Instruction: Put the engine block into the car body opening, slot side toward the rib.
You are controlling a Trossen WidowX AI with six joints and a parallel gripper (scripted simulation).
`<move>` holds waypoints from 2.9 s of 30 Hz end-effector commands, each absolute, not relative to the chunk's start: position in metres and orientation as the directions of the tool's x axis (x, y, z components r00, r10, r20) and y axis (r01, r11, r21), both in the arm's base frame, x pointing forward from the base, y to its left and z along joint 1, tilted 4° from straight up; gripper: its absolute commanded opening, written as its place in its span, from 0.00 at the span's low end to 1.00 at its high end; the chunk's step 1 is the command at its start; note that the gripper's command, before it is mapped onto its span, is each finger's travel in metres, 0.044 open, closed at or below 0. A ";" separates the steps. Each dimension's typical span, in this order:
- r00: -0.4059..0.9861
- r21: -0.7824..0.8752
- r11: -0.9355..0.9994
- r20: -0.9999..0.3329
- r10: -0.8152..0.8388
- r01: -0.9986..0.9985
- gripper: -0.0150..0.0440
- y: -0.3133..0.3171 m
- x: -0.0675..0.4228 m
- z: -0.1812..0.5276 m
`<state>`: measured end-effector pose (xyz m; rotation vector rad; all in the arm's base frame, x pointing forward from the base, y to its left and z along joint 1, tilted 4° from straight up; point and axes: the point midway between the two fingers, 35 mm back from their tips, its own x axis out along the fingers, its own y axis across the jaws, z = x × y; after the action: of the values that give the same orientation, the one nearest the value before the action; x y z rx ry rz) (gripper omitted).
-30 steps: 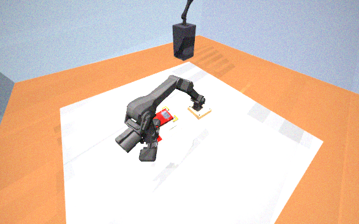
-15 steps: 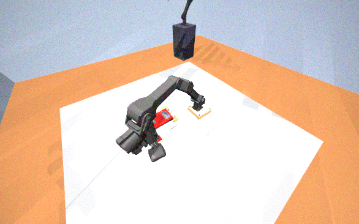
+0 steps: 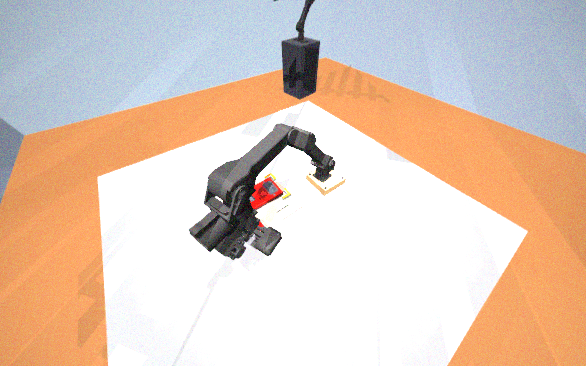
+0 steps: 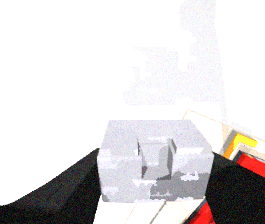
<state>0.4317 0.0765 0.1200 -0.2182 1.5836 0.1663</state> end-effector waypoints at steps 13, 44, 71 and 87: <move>-0.015 -0.016 0.689 -0.999 -0.039 -0.725 0.25 0.076 0.432 0.118; -0.015 0.027 -0.309 -0.999 -0.039 -0.951 0.25 0.076 0.432 0.114; -0.015 0.036 -0.627 -0.999 -0.039 -0.778 0.25 0.075 0.431 0.079; -0.015 0.036 -0.627 -0.999 -0.039 -0.778 0.25 0.074 0.431 0.052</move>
<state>0.4315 0.0754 0.0590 -1.7002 0.8490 1.6927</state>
